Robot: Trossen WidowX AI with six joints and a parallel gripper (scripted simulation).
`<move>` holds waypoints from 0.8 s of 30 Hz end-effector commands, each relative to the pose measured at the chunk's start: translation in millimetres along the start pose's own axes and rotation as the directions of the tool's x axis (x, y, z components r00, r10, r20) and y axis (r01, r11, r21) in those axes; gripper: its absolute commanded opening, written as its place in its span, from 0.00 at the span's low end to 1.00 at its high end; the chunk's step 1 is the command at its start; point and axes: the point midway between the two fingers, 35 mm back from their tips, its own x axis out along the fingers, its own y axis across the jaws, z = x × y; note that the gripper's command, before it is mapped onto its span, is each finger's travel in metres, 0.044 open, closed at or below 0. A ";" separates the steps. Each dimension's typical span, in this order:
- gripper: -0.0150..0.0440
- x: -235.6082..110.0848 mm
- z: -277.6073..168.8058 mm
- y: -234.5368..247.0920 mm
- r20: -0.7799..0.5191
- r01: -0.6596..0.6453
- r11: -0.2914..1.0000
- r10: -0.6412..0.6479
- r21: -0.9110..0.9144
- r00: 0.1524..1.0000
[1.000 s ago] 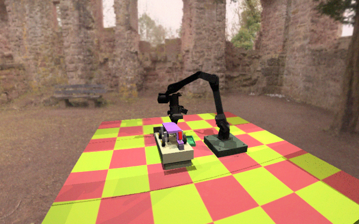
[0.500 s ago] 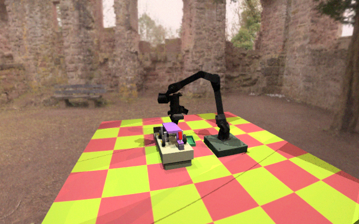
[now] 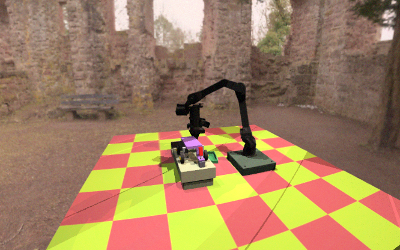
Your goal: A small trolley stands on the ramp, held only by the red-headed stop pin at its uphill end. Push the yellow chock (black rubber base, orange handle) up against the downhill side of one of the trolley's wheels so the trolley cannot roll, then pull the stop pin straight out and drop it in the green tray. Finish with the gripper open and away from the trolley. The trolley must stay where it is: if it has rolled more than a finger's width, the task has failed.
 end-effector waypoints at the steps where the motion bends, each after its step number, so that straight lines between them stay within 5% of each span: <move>1: 0.48 -0.1 -0.1 0.0 0.000 0.001 1.000 -0.001 -0.002 1.000; 4: 0.58 -0.1 -0.1 0.0 0.000 0.001 1.000 -0.001 -0.002 1.000; 24: 0.62 -52.4 0.3 1.4 0.000 0.005 1.000 -0.005 0.008 1.000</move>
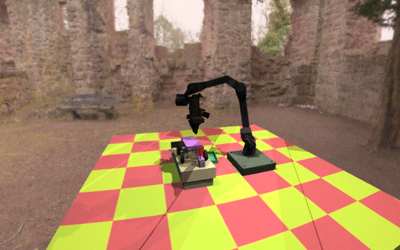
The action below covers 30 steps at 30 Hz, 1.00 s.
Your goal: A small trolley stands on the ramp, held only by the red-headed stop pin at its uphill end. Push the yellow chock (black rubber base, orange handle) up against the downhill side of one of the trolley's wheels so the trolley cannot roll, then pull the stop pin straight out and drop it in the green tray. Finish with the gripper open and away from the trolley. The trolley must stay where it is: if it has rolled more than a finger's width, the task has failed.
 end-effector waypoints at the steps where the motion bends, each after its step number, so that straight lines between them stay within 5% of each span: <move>1: 0.67 2.0 0.4 -0.2 0.003 0.002 1.000 -0.002 0.000 1.000; 3: 0.75 2.0 0.4 -0.2 0.003 0.002 1.000 -0.002 0.000 1.000; 7: 0.58 -8.3 9.8 7.0 0.001 -0.046 0.998 0.046 -0.048 0.999; 15: 0.58 -13.4 -22.0 -57.1 -0.033 -0.003 0.881 -0.014 -0.473 0.999; 30: 0.58 -24.0 -40.0 -193.4 -0.024 0.016 0.239 -0.163 -0.971 0.986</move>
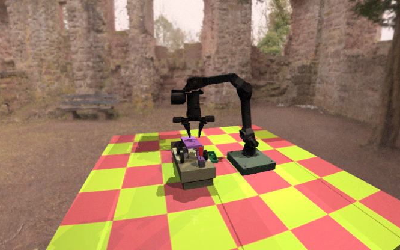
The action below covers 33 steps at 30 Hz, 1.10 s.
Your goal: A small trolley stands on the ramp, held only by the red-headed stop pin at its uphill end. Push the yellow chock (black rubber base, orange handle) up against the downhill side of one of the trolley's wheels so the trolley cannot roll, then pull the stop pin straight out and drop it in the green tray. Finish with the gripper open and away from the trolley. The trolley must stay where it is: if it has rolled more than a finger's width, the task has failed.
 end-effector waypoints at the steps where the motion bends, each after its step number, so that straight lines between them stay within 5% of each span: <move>1: 0.58 0.8 -29.8 -14.3 -0.031 0.019 0.980 -0.026 -0.197 0.999; 6: 0.58 1.8 -57.6 -31.4 -0.057 0.031 0.924 -0.056 -0.381 0.997; 33: 0.58 31.9 -59.4 -33.0 -0.057 0.031 0.924 -0.057 -0.381 0.997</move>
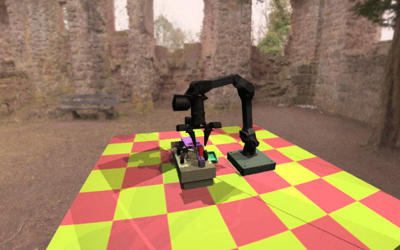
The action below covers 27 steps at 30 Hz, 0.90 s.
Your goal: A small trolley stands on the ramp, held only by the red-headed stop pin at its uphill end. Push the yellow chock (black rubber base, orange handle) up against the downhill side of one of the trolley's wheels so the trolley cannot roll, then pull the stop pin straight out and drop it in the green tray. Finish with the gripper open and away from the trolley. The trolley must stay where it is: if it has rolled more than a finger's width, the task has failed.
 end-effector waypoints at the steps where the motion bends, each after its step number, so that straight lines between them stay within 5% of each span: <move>1: 0.58 3.0 -0.1 -0.3 -0.002 0.000 1.000 0.000 0.006 1.000; 27: 0.58 41.7 -0.3 -0.3 -0.003 0.000 1.000 0.000 0.006 1.000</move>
